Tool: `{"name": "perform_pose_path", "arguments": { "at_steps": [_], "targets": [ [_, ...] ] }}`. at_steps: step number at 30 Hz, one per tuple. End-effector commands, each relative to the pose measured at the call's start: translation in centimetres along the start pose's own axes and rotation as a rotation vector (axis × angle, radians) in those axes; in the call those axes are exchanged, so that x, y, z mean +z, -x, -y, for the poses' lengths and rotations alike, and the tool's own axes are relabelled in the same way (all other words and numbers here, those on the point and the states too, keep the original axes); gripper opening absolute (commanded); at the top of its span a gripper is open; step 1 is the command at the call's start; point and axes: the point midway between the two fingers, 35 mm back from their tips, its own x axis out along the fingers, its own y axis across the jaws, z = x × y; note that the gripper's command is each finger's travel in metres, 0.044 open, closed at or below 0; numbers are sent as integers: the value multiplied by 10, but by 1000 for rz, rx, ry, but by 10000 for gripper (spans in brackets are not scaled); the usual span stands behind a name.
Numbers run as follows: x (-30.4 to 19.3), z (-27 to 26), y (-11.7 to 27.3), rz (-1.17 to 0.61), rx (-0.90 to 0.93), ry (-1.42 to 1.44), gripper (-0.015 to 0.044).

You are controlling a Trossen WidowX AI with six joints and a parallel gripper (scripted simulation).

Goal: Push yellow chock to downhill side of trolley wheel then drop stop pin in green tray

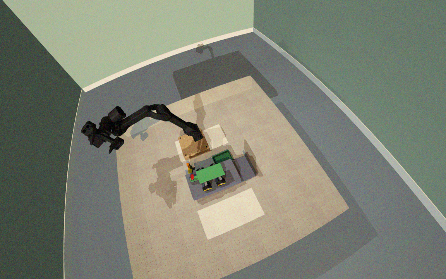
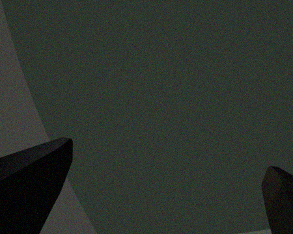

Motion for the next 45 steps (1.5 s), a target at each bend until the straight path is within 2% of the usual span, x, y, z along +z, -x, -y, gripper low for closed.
{"name": "perform_pose_path", "arguments": {
  "at_steps": [1, 8, 20, 32, 39, 45],
  "targets": [
    [0, 0, -1, -1, 2, -14, 374],
    [2, -4, -25, -30, 76, -543, 190],
    [17, 11, -68, -60, 193, -1543, 190],
    [34, 60, -104, -31, 371, -2503, 190],
    [40, 103, -118, 17, 566, -3020, 190],
    [39, 147, -124, 72, 839, -3399, 190]
  ]
}}
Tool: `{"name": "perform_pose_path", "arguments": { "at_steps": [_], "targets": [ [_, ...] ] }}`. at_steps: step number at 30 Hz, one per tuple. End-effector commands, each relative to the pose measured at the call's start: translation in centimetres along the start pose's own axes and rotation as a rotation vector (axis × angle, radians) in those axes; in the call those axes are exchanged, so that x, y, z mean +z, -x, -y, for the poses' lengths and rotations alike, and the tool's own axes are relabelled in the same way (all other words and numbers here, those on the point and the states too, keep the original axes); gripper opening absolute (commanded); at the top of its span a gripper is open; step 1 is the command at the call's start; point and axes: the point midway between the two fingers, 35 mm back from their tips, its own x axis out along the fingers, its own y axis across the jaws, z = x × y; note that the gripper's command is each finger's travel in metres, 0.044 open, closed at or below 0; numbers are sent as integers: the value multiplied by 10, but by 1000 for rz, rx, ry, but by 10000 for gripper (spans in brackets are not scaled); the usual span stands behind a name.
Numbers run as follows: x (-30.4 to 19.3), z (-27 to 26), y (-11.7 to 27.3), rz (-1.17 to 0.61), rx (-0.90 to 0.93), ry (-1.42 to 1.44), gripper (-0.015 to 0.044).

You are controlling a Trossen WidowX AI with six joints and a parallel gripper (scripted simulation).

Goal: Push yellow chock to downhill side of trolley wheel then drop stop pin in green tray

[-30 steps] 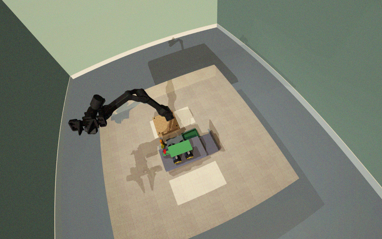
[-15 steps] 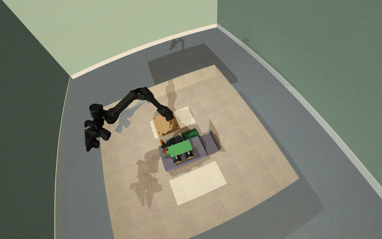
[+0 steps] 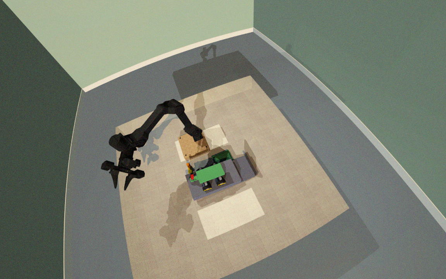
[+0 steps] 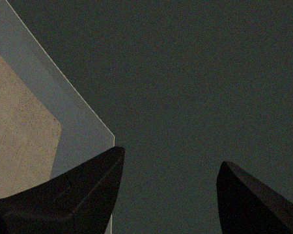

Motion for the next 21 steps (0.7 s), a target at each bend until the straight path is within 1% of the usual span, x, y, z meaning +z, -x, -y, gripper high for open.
{"name": "perform_pose_path", "arguments": {
  "at_steps": [1, 11, 21],
  "targets": [
    [-3, -30, -2, -84, 67, -262, 190],
    [-4, -113, 7, -369, 196, -885, 190],
    [1, -194, 43, -771, 212, -1399, 190]
  ]
}}
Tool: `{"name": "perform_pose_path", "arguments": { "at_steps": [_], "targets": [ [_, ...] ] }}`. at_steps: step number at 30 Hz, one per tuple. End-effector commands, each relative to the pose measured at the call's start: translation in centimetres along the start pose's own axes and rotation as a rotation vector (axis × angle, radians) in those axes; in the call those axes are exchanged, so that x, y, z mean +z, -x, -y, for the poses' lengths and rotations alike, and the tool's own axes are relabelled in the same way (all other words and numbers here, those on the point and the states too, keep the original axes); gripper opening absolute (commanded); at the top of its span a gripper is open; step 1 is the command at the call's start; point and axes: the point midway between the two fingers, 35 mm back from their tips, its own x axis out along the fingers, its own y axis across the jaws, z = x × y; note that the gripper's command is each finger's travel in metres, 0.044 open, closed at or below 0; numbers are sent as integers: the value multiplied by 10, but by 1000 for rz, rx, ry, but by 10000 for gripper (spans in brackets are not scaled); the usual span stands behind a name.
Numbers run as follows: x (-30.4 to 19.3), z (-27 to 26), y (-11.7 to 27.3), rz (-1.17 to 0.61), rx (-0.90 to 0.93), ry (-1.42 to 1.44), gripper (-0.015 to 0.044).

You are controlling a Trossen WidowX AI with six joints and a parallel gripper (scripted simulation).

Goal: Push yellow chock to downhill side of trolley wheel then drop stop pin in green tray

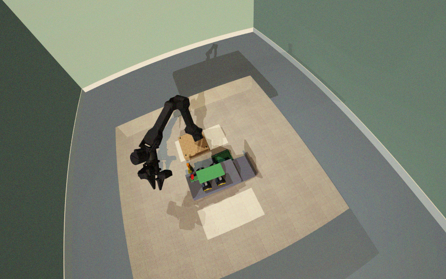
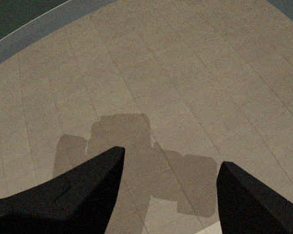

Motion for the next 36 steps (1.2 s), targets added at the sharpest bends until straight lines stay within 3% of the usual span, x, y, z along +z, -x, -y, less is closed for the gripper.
{"name": "perform_pose_path", "arguments": {
  "at_steps": [1, 13, 23, 36],
  "targets": [
    [-36, -7, 1, -125, -47, -204, 190],
    [-141, -27, 29, -450, -347, -754, 190],
    [-211, -32, 77, -578, -732, -1061, 190],
    [-225, -27, 64, -579, -739, -1065, 190]
  ]
}}
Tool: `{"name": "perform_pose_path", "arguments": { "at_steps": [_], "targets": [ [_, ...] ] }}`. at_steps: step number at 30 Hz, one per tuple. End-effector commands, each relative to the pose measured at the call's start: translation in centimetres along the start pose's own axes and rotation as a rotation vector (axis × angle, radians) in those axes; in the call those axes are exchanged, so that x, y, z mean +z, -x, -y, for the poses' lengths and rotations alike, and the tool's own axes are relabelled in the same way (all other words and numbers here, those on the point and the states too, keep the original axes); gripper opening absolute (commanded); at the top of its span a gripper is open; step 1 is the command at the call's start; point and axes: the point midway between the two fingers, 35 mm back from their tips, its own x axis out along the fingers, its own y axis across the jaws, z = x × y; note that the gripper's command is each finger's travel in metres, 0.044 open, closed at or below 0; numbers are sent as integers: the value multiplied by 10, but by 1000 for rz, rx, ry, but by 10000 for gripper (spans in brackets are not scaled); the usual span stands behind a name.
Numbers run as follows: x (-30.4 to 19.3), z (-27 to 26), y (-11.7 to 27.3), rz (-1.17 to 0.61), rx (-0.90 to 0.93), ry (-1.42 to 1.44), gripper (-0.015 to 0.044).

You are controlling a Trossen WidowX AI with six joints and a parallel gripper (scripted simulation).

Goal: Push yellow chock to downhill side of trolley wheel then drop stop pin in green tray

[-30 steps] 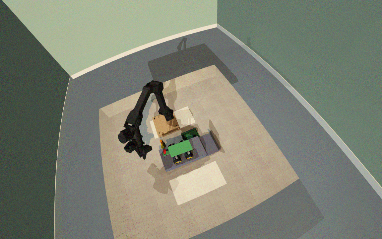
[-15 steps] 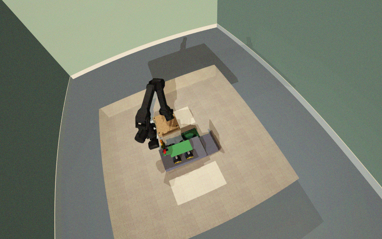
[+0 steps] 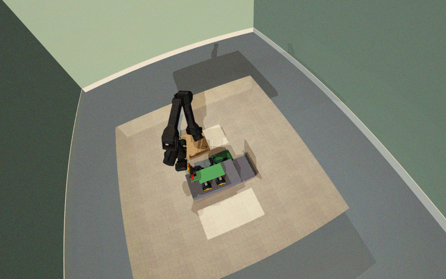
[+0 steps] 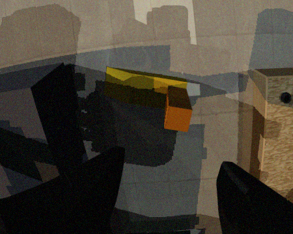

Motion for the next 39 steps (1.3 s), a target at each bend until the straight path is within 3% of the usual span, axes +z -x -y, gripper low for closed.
{"name": "perform_pose_path", "arguments": {
  "at_steps": [1, 39],
  "targets": [
    [0, 2, -15, 1, -13, -6, 190],
    [0, 4, -68, 1, -14, -6, 190]
  ]
}}
